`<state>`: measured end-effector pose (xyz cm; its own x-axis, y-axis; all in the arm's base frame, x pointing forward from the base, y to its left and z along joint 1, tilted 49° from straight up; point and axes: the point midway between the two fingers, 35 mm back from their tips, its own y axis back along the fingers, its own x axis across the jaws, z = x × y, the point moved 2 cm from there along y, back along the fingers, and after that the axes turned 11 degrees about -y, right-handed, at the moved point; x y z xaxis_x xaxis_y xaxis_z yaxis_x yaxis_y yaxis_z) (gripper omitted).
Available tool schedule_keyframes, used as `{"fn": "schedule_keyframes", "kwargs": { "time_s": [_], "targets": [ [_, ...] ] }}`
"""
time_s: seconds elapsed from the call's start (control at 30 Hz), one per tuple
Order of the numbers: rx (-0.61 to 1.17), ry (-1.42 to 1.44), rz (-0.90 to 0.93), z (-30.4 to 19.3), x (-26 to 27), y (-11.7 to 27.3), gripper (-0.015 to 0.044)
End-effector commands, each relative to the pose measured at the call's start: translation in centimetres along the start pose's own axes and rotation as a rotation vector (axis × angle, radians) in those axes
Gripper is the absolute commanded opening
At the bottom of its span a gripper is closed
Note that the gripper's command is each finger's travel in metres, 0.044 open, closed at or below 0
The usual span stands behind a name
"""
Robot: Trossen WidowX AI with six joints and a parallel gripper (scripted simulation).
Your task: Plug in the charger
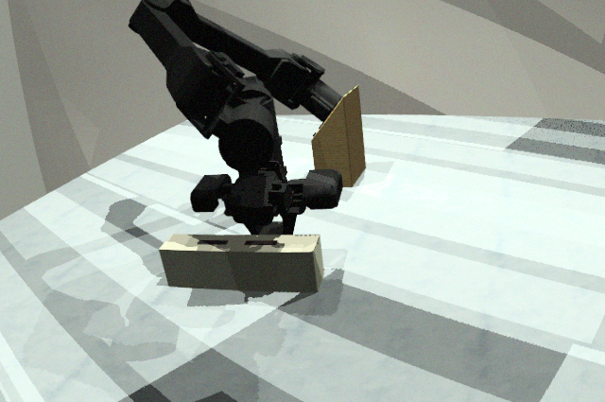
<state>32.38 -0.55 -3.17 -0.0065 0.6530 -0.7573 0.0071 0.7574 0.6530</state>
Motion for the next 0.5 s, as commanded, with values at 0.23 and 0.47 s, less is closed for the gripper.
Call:
{"fn": "schedule_keyframes", "kwargs": {
  "time_s": [0.23,0.47],
  "targets": [
    [-0.012,-0.008,0.002,0.88,0.08,0.16,0.0],
    [-0.012,-0.008,0.002,1.16,0.13,0.17,0.0]
  ]
}}
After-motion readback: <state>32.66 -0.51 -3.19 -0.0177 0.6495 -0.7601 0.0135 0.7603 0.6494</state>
